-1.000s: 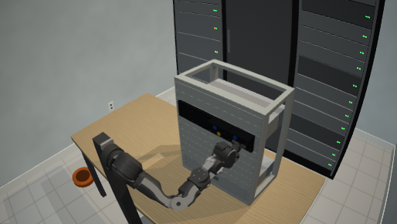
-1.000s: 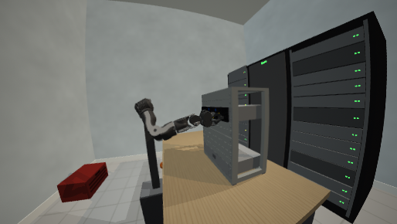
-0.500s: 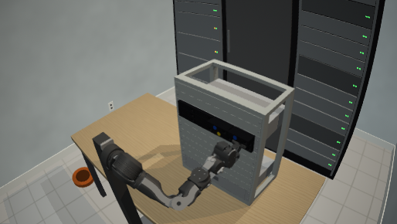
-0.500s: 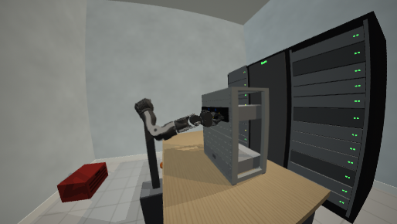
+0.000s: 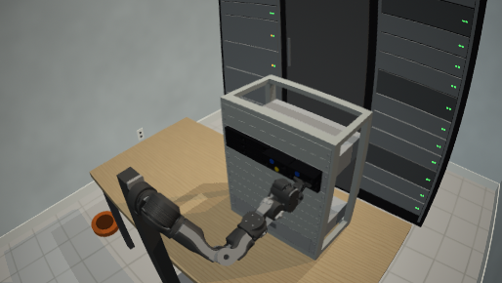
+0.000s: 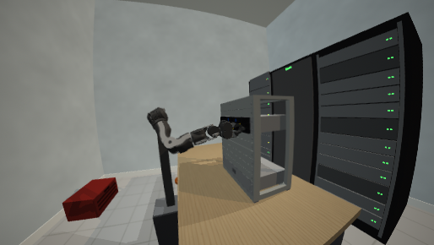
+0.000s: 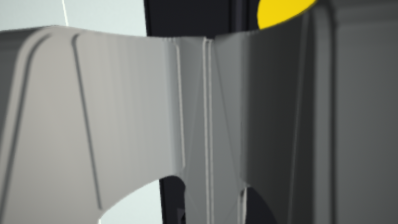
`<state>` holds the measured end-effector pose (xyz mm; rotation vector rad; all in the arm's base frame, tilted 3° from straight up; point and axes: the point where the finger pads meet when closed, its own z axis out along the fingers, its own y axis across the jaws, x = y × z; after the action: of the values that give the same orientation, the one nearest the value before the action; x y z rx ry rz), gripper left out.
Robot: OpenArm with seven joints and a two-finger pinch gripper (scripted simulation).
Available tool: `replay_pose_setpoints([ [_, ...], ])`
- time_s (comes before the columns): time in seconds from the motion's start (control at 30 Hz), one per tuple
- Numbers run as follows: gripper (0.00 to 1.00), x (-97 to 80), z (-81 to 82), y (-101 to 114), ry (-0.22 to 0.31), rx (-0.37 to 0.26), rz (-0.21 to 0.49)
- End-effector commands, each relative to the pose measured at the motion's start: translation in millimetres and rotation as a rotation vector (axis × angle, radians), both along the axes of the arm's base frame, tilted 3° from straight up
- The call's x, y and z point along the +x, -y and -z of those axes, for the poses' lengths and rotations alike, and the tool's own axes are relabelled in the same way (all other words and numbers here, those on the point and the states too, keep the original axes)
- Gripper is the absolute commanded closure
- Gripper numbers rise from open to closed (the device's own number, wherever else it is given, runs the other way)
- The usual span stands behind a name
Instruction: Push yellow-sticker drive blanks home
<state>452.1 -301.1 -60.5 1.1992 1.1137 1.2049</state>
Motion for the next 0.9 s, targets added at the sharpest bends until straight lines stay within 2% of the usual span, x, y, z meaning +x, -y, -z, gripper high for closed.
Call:
replay_pose_setpoints([
  [0.0, 1.00, 2.4, 2.2, -3, -0.012, 0.002, -0.006],
  [0.4, 1.00, -0.3, 3.1, -4, -0.014, -0.001, -0.007],
  [0.87, 1.00, -29.9, 0.7, -2, -0.001, 0.000, 0.001],
])
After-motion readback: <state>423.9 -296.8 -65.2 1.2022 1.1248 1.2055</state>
